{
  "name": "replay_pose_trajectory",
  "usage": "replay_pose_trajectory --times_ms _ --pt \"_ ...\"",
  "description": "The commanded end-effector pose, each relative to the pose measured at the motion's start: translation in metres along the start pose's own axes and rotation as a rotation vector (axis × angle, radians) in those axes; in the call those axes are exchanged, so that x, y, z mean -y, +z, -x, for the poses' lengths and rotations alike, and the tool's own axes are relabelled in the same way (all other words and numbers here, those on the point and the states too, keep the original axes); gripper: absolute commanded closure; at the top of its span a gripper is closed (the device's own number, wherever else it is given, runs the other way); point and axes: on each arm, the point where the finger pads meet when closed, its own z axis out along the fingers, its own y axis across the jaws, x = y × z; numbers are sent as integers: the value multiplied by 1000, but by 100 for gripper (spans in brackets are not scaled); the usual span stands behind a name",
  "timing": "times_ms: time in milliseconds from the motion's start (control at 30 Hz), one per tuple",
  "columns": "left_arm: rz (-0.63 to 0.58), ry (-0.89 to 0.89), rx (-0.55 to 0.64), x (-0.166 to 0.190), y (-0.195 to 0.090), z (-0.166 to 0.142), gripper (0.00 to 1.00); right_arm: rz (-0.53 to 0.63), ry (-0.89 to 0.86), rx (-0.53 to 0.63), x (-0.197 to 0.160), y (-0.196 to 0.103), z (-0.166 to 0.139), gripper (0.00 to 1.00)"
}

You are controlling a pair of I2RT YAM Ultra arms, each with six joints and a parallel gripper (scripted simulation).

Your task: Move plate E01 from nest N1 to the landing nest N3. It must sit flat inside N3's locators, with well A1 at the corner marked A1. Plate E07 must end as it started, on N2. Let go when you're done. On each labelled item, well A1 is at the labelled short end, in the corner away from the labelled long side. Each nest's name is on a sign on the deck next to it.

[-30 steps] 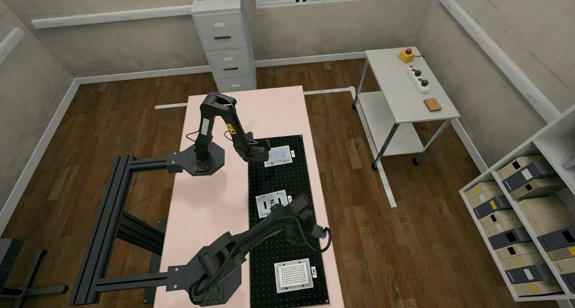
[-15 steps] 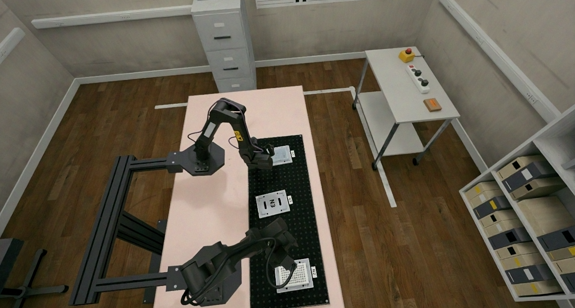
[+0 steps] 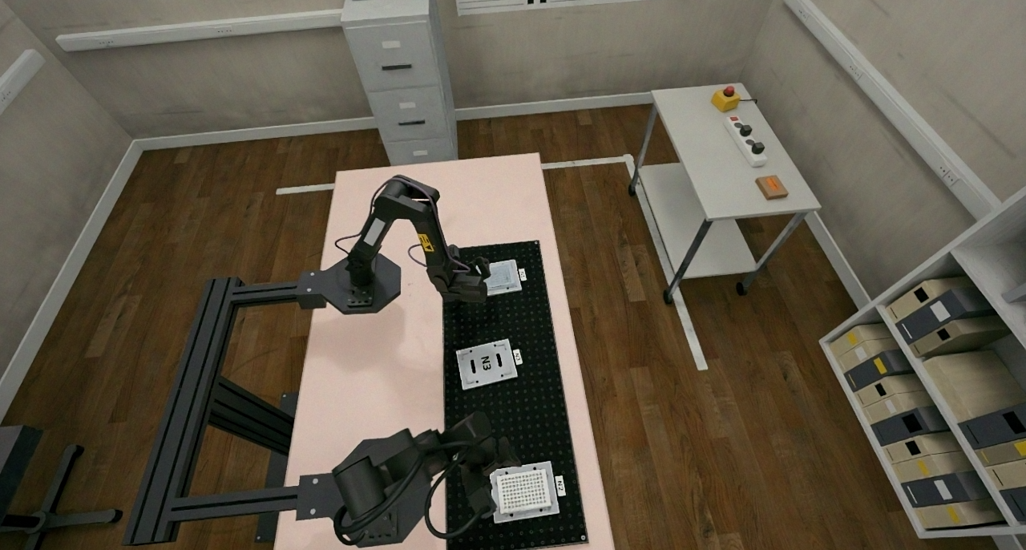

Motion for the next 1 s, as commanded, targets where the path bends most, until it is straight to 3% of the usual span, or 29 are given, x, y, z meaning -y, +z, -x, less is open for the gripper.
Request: replay_pose_trajectory --times_ms 0,367,967 --pt "-23 -4 19 10 -4 0 0 73 89 57 -4 3 8 0" --pt "-17 -7 14 8 -3 1 0 13 62 69 29 6 7 0" --pt "-17 -7 14 8 -3 1 0 31 77 58 22 7 4 0"
